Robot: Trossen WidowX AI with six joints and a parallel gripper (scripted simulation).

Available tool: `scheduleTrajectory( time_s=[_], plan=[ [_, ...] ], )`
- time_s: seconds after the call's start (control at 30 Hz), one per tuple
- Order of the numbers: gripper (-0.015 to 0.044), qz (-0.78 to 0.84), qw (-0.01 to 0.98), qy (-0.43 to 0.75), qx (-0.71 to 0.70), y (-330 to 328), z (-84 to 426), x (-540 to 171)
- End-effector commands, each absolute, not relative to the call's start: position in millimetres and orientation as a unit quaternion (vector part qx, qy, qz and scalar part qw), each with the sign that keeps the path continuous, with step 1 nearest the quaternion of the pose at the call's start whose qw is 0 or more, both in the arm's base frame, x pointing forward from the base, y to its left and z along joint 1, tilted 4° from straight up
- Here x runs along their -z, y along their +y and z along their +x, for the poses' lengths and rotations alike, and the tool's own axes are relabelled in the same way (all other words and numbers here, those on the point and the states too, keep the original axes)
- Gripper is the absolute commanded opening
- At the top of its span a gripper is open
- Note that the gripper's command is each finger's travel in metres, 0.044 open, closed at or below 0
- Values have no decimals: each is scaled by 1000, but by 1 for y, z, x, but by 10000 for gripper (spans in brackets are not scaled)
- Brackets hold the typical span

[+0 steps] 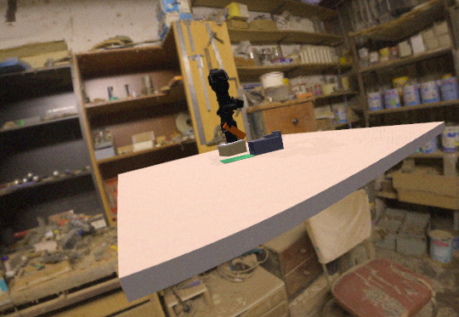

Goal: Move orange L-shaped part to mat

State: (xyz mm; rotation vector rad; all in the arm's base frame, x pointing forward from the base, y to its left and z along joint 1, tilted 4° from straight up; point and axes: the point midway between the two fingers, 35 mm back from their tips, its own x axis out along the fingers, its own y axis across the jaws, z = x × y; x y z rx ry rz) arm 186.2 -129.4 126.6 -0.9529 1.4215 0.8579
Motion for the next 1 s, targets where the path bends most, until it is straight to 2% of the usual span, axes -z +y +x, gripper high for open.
scheduleTrajectory(
  time_s=[0.0, 0.97],
  plan=[
    [0, -409, 576, 606, -365, -139, 179, -129],
    [0, -409, 576, 607, -365, -144, 177, -91]
  ],
)
